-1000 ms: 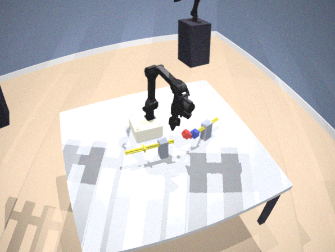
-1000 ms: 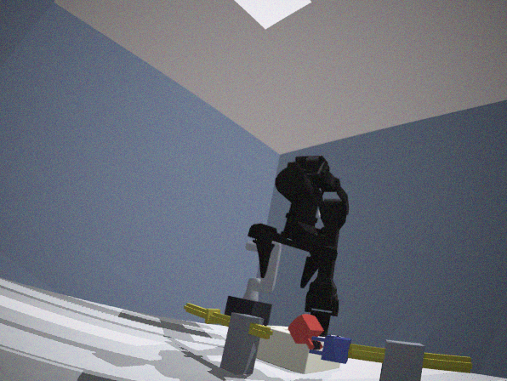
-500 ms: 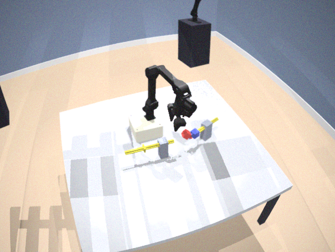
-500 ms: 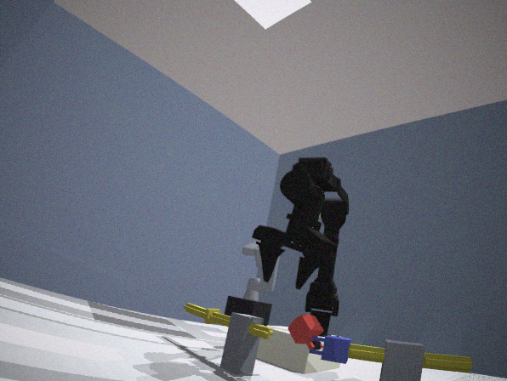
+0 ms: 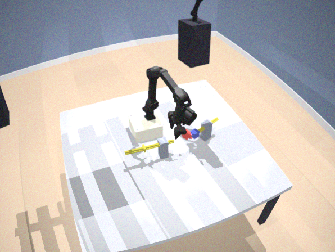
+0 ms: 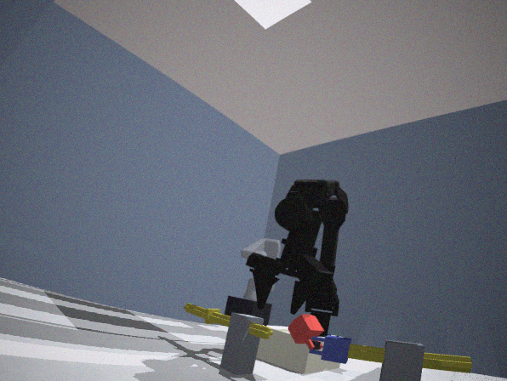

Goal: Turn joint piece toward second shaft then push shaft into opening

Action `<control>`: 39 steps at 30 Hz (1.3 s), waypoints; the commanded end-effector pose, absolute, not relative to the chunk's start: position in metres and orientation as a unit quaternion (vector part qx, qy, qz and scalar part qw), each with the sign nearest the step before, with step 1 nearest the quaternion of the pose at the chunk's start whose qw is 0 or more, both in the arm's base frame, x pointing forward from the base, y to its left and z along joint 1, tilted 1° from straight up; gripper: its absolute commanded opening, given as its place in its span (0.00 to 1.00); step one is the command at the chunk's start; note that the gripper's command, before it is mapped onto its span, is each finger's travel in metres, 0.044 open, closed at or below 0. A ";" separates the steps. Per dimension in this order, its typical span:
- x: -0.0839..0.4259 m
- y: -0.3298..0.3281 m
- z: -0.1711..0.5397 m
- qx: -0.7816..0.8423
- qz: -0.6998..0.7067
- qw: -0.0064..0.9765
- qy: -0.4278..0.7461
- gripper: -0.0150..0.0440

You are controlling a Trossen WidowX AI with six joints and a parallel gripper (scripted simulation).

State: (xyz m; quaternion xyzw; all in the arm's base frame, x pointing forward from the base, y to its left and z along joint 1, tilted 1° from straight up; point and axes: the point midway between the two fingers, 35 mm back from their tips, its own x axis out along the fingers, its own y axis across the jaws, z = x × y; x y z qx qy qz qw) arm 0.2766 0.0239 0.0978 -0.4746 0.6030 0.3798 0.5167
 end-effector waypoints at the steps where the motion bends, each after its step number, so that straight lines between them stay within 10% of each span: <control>1: 0.275 0.023 0.079 -0.476 0.380 0.514 0.604 1.00; 39: 0.292 0.087 0.051 -0.475 0.382 0.515 0.603 1.00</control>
